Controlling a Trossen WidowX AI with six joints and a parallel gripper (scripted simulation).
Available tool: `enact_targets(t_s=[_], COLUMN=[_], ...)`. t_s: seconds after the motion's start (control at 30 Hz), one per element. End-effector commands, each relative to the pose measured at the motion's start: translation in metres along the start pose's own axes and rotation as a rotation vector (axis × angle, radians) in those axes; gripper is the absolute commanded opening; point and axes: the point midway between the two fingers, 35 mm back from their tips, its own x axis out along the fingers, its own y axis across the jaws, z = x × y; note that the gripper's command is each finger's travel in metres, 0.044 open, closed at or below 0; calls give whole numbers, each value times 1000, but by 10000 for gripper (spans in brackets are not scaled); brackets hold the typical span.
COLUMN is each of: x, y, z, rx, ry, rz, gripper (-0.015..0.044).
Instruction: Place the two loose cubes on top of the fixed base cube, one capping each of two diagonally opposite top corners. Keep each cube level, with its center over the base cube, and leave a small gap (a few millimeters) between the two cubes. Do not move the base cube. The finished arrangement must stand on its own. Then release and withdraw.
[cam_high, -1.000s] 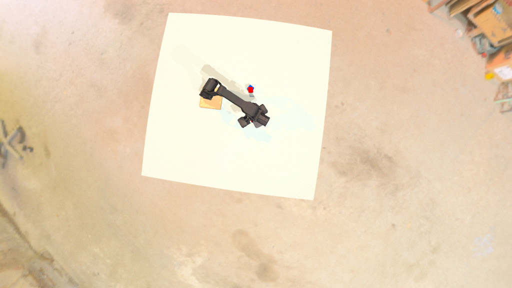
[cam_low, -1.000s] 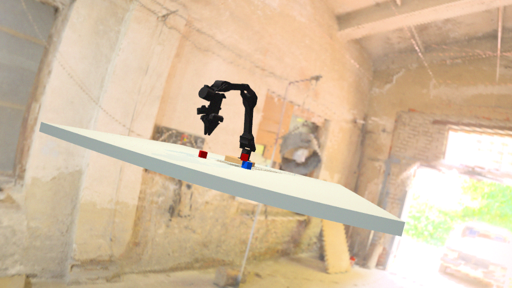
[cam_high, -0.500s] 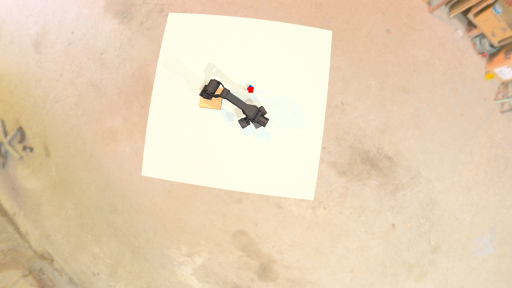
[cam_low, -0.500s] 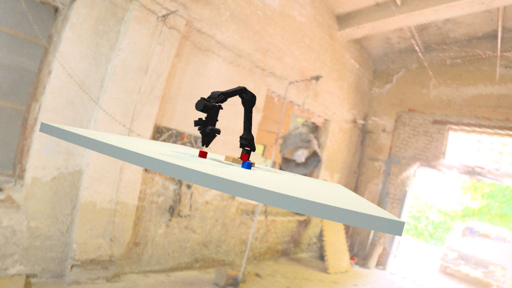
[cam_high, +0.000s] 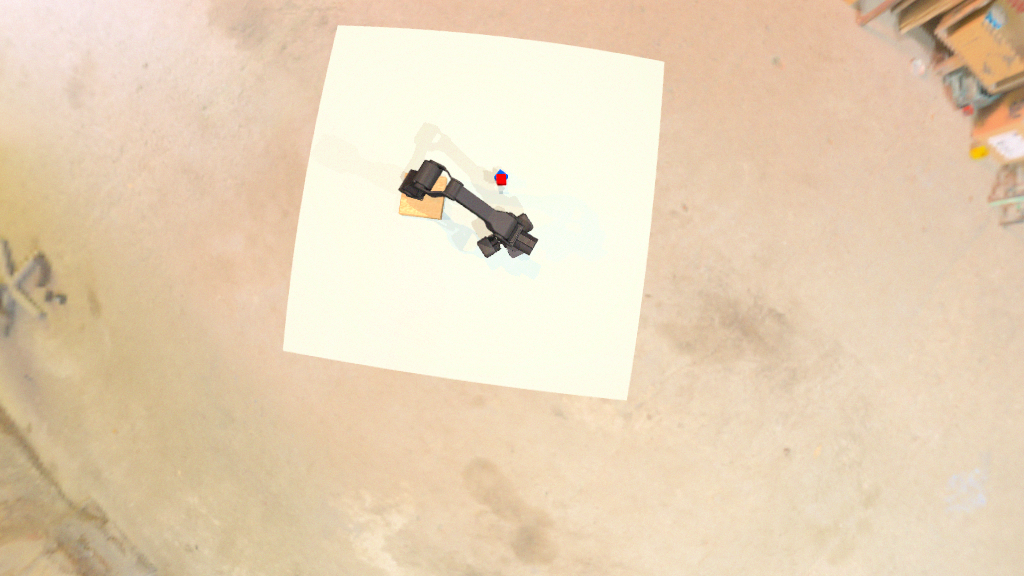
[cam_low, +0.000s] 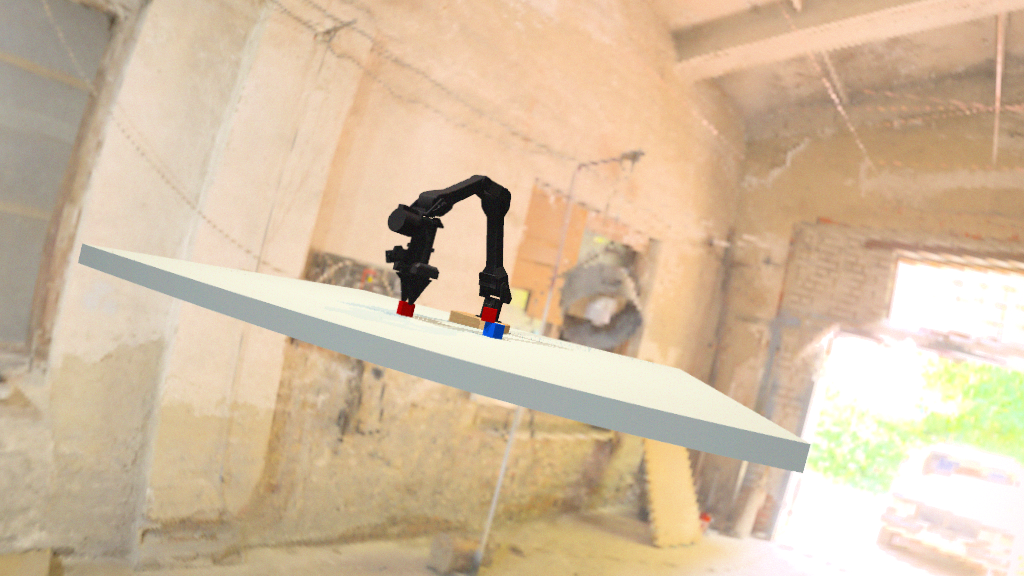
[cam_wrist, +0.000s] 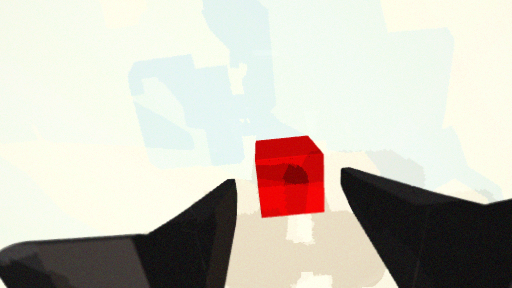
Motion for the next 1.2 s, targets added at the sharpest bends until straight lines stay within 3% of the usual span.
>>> enact_targets(t_s=[0.0,0.17,0.37,1.17], x=[8,14,14,-47], y=[-1,-1,-1,2], z=[-2,-2,-2,3], rx=[1,1,1,1], ry=[6,6,6,5], rz=[-4,-4,-4,-3], gripper=[265,265,107,105])
